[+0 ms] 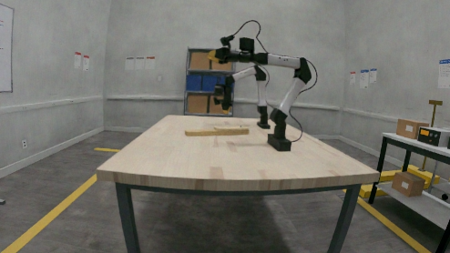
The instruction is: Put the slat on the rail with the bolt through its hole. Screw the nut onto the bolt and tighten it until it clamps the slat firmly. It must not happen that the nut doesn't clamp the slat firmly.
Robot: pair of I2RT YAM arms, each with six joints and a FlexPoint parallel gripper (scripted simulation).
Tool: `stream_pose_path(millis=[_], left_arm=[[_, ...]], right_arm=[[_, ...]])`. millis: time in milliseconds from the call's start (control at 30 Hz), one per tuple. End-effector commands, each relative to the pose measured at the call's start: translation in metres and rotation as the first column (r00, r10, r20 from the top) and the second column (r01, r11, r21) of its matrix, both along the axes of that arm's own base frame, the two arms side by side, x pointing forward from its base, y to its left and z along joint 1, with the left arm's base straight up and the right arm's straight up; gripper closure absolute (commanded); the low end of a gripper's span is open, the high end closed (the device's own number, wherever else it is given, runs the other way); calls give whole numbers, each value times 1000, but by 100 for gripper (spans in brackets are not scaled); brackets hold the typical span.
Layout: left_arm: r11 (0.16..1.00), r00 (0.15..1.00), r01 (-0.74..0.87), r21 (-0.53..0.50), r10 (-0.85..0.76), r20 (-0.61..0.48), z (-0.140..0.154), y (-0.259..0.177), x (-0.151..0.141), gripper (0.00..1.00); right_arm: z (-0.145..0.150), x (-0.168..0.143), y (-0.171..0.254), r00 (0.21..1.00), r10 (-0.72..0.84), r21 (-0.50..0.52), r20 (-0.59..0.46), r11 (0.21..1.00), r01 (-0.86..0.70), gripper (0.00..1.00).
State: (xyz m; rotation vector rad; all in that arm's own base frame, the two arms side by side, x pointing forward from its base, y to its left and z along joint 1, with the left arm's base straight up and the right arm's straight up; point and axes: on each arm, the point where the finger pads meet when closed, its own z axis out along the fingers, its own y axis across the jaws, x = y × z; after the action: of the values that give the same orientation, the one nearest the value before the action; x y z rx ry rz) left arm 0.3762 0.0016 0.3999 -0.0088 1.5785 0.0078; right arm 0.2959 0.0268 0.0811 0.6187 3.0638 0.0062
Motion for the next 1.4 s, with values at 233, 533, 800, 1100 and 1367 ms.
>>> stream_pose_path(millis=[233, 533, 800, 1100, 1367], left_arm=[[1000, 1000, 11, 1, -11, 20, 7, -2, -2, 0], [1000, 1000, 11, 1, -11, 20, 7, -2, -2, 0], [1000, 1000, 11, 1, -11, 20, 7, -2, -2, 0], [1000, 1000, 11, 1, -11, 20, 7, -2, -2, 0], [1000, 1000, 11, 1, -11, 20, 7, -2, -2, 0]], right_arm=[[4, 9, 51, 871, 491, 0, -21, 871, -491, 86], [5, 11, 86, 693, 721, 1, -20, 693, -721, 86], [6, 8, 126, 428, 904, 2, -20, 428, -904, 86], [6, 1, 160, 167, 986, 2, -19, 167, -986, 86], [6, -11, 198, -137, 990, 2, -18, -137, -991, 86]])
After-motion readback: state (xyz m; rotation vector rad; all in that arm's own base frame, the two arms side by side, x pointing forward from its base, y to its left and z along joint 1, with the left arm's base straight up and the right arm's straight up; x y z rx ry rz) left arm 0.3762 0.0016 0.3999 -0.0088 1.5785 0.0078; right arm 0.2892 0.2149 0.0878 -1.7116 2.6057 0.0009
